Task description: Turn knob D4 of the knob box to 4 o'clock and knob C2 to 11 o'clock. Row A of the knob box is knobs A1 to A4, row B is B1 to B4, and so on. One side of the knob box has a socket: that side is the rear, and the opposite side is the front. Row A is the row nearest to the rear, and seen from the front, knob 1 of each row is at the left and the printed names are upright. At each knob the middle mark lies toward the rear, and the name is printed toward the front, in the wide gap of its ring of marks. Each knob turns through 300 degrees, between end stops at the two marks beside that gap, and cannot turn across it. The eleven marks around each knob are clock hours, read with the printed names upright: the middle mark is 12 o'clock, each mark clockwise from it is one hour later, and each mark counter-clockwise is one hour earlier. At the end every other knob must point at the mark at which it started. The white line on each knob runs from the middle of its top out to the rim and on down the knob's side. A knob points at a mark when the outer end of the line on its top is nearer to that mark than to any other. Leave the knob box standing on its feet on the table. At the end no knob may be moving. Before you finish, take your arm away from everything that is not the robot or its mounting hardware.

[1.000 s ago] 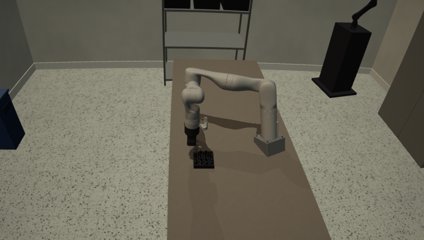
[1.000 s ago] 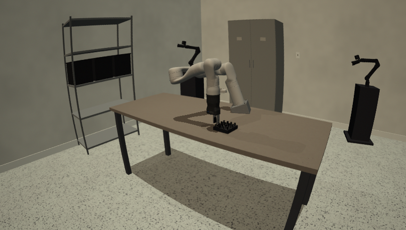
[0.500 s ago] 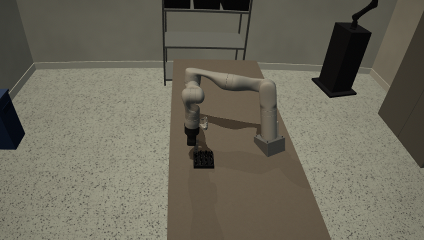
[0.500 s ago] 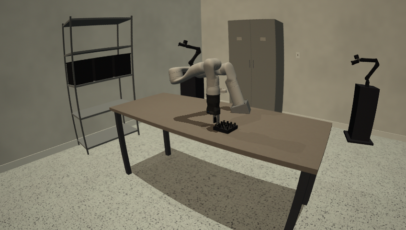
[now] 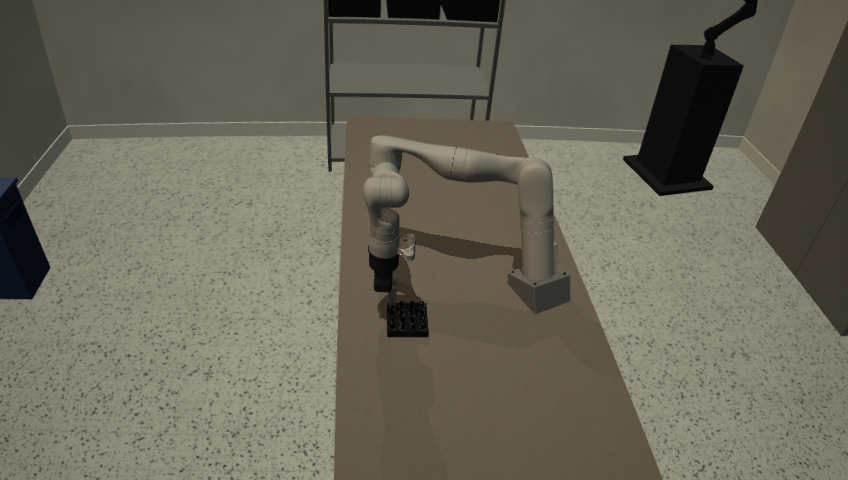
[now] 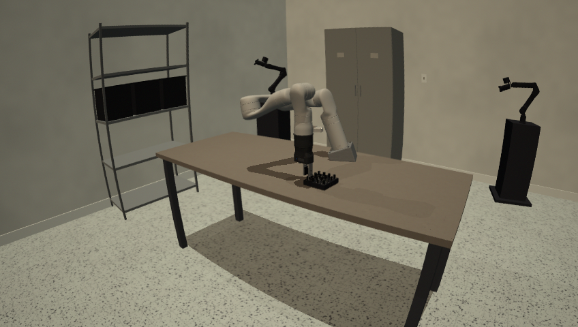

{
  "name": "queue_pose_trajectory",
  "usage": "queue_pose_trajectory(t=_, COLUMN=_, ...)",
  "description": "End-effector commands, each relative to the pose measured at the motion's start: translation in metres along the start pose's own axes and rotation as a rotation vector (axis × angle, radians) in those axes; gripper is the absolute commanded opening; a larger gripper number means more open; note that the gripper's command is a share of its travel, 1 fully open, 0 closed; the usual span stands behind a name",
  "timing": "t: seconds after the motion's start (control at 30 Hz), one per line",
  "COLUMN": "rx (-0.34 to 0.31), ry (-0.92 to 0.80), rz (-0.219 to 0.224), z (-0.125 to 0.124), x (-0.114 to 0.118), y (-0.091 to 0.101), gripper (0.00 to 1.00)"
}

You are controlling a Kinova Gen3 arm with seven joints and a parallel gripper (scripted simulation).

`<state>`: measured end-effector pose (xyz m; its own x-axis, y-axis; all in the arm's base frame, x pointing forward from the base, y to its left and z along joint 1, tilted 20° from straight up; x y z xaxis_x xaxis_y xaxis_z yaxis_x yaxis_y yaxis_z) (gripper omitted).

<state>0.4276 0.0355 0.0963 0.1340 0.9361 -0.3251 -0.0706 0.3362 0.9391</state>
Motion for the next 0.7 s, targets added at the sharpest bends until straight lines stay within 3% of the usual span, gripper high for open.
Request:
queue_pose_trajectory(t=0.0, rx=-0.001, ry=0.0, rz=0.0, z=0.0, x=0.0, y=0.0, gripper=0.46)
queue_pose_trajectory(t=0.67, rx=-0.001, ry=0.0, rz=0.0, z=0.0, x=0.0, y=-0.012, gripper=0.46)
Point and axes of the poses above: the point where the finger pads meet when closed, its own y axis back along the fingers, its own x axis across the jaws, z = x × y, the point moved 7 cm from there along y, back along the fingers, and after that the axes turned 8 degrees about y, right-handed, at the moved point
